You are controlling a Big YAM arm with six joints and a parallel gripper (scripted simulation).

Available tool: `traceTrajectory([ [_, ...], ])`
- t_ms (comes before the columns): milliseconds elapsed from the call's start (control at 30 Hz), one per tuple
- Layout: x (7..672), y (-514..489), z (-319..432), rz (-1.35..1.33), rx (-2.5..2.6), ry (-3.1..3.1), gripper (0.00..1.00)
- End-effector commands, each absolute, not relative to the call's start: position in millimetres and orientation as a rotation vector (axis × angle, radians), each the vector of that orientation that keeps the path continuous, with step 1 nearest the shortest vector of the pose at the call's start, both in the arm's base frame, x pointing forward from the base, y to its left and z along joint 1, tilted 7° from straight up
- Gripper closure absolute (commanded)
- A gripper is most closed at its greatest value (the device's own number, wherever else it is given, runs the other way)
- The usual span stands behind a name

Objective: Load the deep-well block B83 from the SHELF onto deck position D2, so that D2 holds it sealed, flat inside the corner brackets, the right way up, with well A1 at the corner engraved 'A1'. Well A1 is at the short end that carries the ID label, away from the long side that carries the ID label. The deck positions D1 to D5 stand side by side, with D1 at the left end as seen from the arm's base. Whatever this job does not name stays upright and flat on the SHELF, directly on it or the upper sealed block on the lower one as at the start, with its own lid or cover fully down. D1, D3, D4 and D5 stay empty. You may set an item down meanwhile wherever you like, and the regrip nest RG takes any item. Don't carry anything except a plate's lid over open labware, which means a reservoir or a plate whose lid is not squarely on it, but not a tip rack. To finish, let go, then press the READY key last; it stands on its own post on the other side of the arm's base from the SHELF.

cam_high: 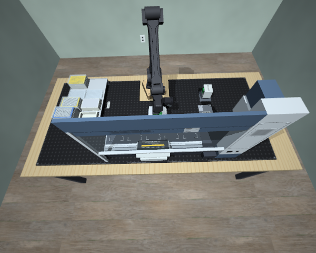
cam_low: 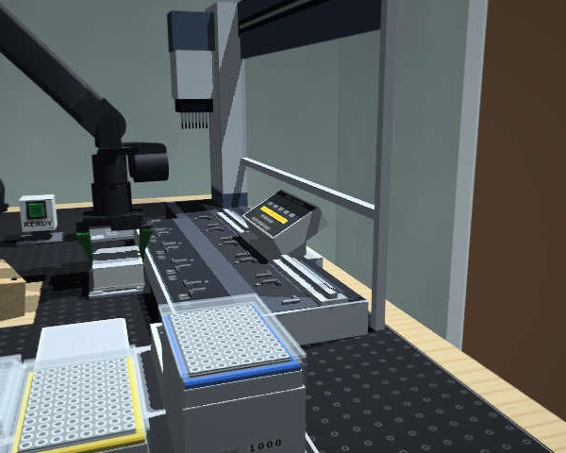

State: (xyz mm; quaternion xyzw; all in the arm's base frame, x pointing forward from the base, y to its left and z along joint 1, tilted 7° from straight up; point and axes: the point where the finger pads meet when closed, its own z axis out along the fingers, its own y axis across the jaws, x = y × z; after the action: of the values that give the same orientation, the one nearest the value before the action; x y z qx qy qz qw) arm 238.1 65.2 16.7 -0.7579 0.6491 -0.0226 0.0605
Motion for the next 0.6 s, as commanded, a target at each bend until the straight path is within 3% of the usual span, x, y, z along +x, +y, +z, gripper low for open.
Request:
traceTrajectory([
  [0,240.6,68.3,16.5,-0.079,-2.282,1.960,1.00],
  [400,249.9,68.9,23.9,-0.093,-2.274,1.947,1.00],
  [433,249.9,68.9,23.9,-0.093,-2.274,1.947,0.00],
  [567,249.9,68.9,23.9,-0.093,-2.274,1.947,0.00],
])
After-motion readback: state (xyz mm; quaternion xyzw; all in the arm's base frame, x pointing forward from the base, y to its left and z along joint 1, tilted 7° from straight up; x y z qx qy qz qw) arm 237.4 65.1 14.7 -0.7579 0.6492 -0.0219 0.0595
